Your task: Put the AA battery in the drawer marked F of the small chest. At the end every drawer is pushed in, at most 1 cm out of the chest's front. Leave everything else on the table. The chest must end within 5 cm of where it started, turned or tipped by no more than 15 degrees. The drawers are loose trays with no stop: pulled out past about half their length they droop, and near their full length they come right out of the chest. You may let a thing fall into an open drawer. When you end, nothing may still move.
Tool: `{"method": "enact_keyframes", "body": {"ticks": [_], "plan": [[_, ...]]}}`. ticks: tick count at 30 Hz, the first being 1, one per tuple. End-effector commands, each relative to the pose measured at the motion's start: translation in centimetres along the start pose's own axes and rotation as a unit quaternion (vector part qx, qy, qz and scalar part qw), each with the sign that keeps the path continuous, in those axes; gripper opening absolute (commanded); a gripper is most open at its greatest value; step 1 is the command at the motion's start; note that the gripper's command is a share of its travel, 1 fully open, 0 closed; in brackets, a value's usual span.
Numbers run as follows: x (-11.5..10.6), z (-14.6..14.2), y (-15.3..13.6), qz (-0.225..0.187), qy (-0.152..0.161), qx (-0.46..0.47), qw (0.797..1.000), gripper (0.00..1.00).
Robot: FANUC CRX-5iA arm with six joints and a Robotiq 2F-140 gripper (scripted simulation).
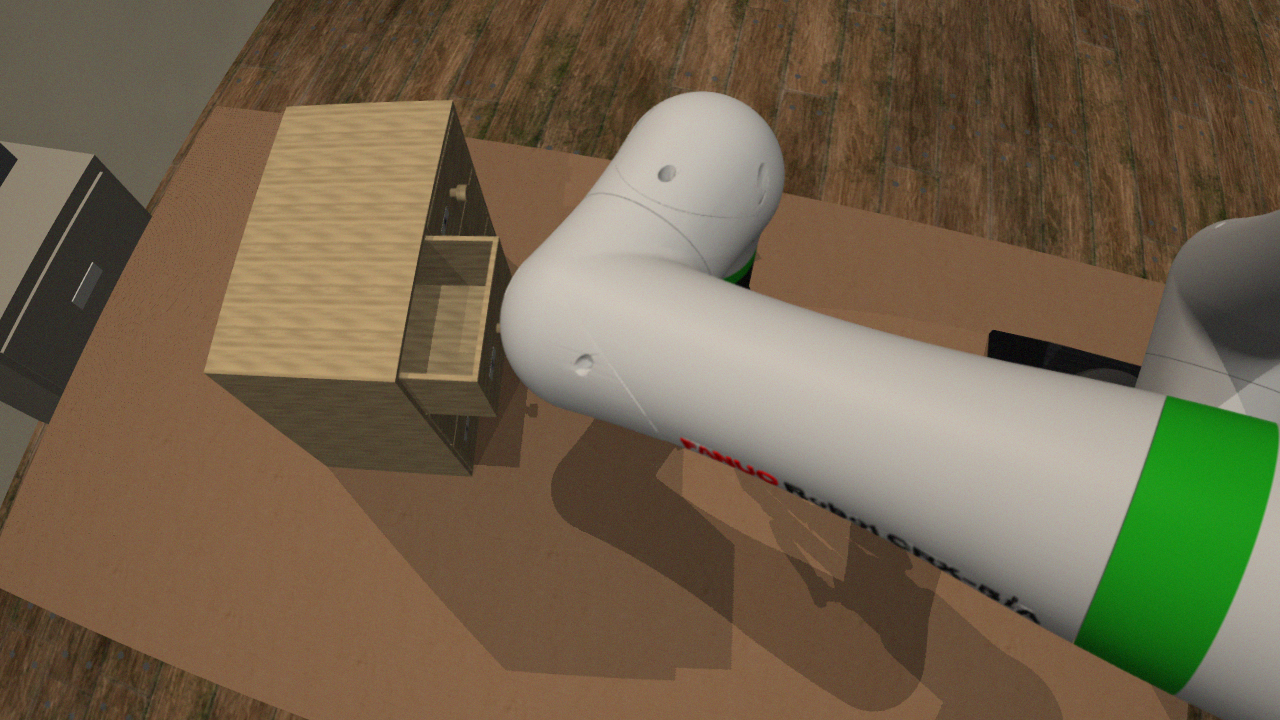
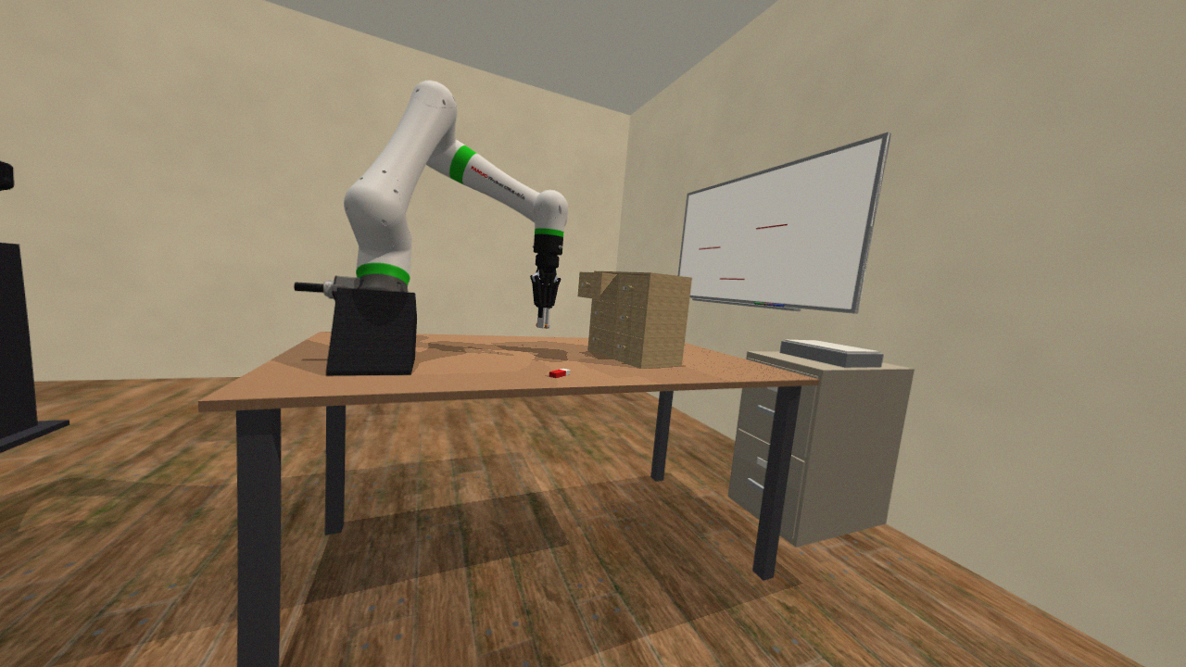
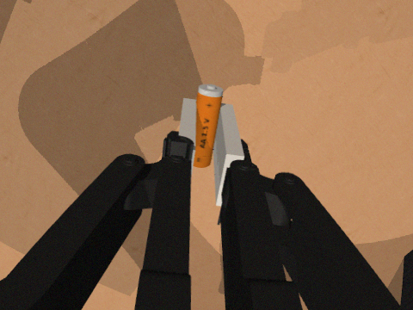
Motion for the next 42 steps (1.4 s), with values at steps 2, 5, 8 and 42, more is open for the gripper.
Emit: {"method": "enact_keyframes", "body": {"ticks": [2, 5, 8, 42], "plan": [[0.0, -1.6, 0.9, -0.001, 0.001, -0.163, 0.987, 0.06], [0.0, -2.5, 1.4, 0.002, -0.001, -0.235, 0.972, 0.06], [0.0, -3.3, 1.8, 0.006, -0.002, -0.306, 0.952, 0.06], [-3.7, -3.7, 2.2, -0.001, 0.003, -0.553, 0.833, 0.06]]}}
Point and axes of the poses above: the point where the finger pads meet when closed, its own x axis out along the fingers, its own z axis across the jaws, y = z × x, the point moved 6 cm from there along -x, back along the fingers, and after that the axes turned 10 degrees about x, right-handed, at the moved point
